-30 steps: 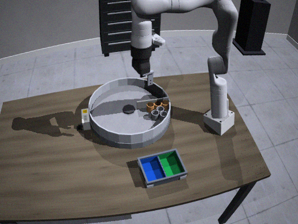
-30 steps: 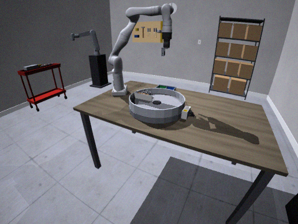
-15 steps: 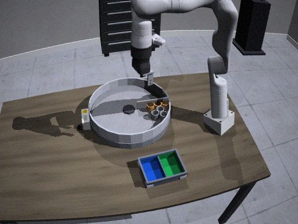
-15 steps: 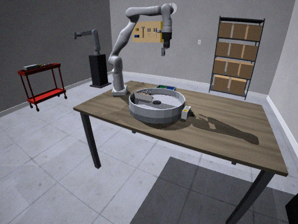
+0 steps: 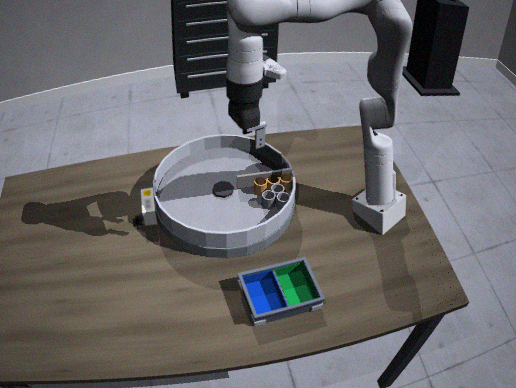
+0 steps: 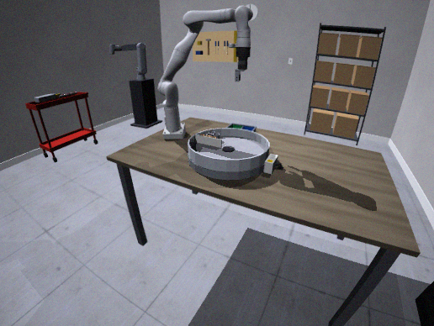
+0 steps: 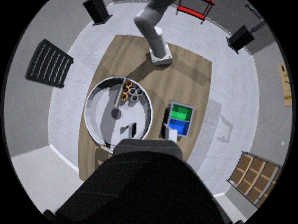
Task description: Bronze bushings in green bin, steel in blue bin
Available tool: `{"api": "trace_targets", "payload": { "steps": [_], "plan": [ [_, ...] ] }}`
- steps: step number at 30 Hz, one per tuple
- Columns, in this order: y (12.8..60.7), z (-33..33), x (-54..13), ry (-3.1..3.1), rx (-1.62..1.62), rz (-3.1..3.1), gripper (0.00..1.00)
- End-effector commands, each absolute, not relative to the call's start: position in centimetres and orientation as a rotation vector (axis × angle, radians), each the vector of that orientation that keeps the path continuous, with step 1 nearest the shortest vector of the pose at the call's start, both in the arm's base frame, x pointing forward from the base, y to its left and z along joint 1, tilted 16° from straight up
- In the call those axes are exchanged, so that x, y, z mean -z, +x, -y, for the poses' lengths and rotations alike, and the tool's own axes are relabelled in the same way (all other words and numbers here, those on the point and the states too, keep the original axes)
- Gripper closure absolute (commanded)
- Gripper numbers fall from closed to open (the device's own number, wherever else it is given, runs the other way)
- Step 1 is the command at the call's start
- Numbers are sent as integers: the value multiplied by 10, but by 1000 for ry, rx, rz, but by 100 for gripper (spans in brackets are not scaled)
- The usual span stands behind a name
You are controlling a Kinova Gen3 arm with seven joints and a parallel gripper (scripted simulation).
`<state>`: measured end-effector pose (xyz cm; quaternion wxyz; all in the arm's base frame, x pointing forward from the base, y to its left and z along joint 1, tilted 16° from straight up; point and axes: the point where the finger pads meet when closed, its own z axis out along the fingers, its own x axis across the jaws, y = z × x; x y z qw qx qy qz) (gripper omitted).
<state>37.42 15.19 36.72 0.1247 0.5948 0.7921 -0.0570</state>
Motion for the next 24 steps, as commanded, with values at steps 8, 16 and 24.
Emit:
{"api": "trace_targets", "payload": {
  "steps": [8, 16, 24],
  "plan": [
    [371, -135, -351, 1734, 165, -2307, 66],
    [367, -110, -327, 1736, 165, -2306, 66],
    [359, -68, -286, 1739, 166, -2304, 66]
  ]
}}
